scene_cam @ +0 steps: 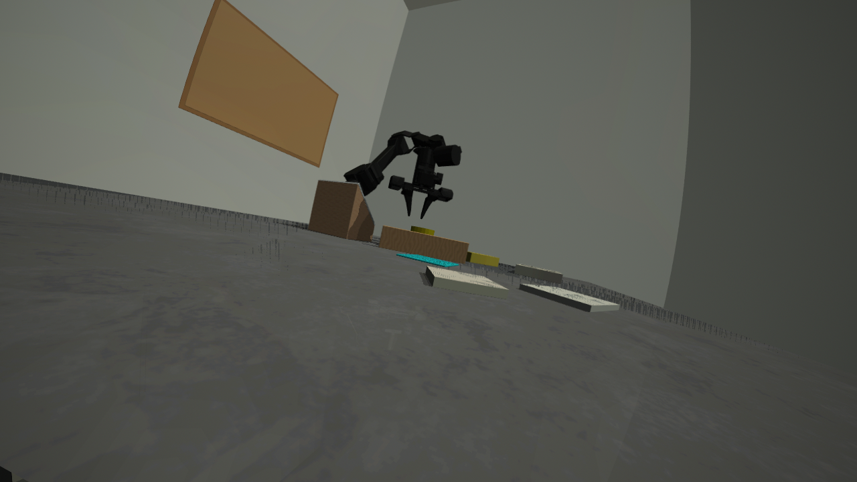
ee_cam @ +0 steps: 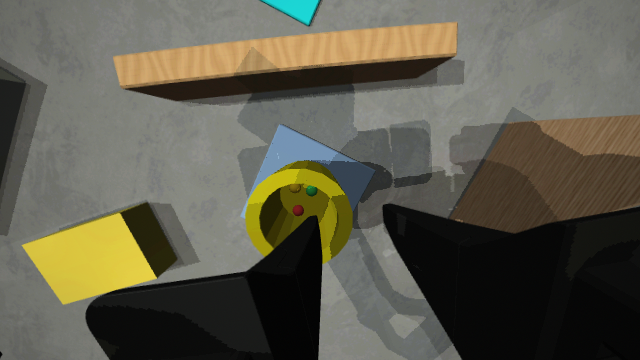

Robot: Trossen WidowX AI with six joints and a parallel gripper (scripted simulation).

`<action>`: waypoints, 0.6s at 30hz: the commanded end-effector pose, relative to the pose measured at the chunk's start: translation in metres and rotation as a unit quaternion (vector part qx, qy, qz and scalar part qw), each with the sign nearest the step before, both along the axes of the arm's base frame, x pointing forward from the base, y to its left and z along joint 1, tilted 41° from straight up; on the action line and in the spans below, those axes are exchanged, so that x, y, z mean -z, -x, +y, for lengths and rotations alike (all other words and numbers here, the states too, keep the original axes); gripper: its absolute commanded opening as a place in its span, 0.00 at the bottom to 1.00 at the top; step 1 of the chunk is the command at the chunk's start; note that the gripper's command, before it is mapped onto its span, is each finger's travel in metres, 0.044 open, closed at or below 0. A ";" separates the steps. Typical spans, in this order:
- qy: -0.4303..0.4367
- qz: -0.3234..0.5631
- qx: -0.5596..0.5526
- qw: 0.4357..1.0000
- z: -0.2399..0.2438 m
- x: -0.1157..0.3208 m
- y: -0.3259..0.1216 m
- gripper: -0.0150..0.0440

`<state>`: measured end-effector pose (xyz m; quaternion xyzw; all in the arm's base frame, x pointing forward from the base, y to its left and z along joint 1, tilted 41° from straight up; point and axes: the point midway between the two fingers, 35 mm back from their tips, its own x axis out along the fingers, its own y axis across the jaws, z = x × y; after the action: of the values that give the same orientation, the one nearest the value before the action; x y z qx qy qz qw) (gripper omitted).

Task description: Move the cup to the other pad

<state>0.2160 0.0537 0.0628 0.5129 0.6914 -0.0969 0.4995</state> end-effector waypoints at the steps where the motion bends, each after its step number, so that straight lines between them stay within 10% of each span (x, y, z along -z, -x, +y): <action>1: -0.024 0.043 0.021 0.999 0.005 -0.004 0.005 0.54; 18: -0.023 0.043 0.021 0.999 0.015 0.007 0.004 0.54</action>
<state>0.2140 0.0639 0.0617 0.5331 0.7013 -0.1123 0.4597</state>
